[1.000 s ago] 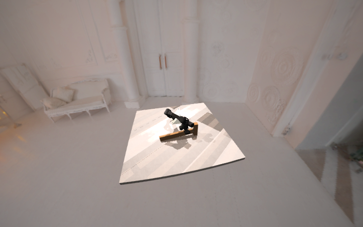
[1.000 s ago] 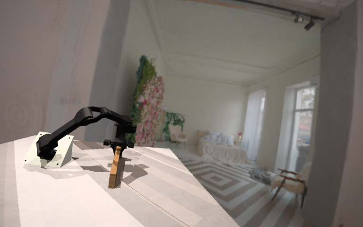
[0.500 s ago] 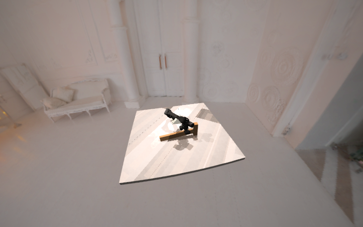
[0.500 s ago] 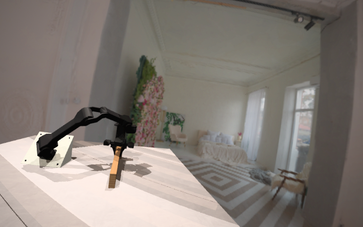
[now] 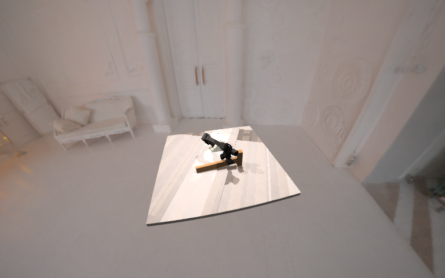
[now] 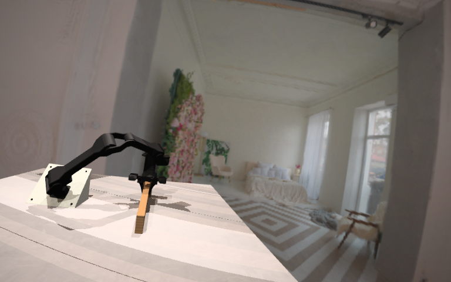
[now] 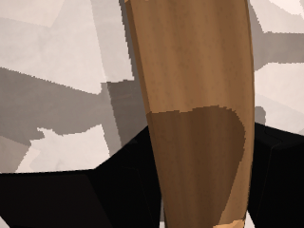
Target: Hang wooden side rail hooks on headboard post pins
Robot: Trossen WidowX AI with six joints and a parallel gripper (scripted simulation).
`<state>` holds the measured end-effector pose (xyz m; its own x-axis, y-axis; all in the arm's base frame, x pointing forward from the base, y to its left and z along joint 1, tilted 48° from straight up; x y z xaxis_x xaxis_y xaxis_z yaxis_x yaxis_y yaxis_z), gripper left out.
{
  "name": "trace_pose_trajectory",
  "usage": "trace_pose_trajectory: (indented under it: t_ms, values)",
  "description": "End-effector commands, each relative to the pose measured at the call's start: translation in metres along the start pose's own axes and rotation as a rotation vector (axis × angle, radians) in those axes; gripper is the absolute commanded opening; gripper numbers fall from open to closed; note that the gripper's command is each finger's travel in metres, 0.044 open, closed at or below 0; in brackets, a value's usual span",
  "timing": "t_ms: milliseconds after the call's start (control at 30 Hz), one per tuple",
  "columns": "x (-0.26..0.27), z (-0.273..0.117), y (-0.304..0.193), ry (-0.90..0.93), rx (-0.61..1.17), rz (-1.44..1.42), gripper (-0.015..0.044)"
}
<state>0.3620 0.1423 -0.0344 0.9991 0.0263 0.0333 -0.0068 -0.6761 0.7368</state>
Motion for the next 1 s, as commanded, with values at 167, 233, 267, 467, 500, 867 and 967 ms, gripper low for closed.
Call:
trace_pose_trajectory:
  t_ms: [167, 233, 267, 467, 500, 867, 967]
  values:
    - [0.0009, -0.0066, -0.0050, 0.018, 0.008, 0.001, 0.0000]
    - [0.0010, -0.0067, -0.0052, 0.018, 0.008, 0.001, 0.0000]
    - [0.0011, -0.0068, -0.0053, 0.018, 0.008, 0.001, 0.0000]
    - [0.0005, -0.0075, -0.0059, 0.018, 0.008, 0.001, 0.0000]
    - [0.0004, -0.0076, -0.0060, 0.018, 0.008, 0.001, 0.0000]
    - [-0.0002, -0.0072, -0.0071, 0.018, 0.008, 0.001, 0.0000]
    - [0.0001, -0.0069, -0.0075, 0.018, 0.008, 0.001, 0.0000]
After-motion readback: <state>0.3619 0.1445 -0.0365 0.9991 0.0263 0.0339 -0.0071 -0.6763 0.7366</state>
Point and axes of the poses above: the point midway between the two fingers, 35 mm back from their tips, its own z axis out along the fingers, its own x axis across the jaws, y = z × x, the point moved 3 cm from there along -z, back along the fingers, and after that the axes turned 7 degrees about z, right-handed, at the moved point
